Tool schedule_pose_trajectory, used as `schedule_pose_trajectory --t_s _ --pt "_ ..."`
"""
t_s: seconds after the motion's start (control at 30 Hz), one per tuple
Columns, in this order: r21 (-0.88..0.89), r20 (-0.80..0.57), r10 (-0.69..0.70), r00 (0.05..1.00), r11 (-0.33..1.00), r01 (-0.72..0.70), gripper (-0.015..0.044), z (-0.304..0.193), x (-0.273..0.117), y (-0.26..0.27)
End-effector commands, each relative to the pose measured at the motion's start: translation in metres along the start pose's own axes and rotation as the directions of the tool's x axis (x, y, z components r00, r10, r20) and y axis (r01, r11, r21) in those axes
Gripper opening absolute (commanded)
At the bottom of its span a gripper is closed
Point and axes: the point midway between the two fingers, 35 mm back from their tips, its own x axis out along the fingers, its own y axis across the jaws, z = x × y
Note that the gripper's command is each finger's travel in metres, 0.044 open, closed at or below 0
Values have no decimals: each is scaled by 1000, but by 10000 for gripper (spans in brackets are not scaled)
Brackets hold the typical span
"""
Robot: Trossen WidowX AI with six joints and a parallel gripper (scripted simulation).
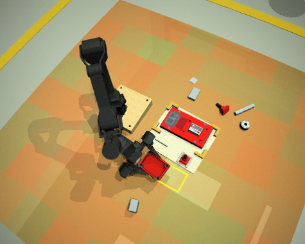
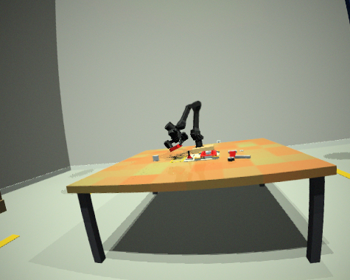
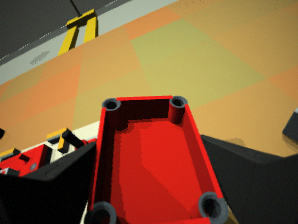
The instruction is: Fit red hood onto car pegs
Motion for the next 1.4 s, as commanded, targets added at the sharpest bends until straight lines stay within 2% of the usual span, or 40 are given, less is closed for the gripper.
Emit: schedule_pose_trajectory --t_s 0.0,0.6,1.37 --pt "77 0 -5 1000 997 5 0 0 0 -1" --pt "434 0 -5 1000 901 5 0 0 0 -1" --pt "780 0 -5 1000 626 3 0 0 0 -1"
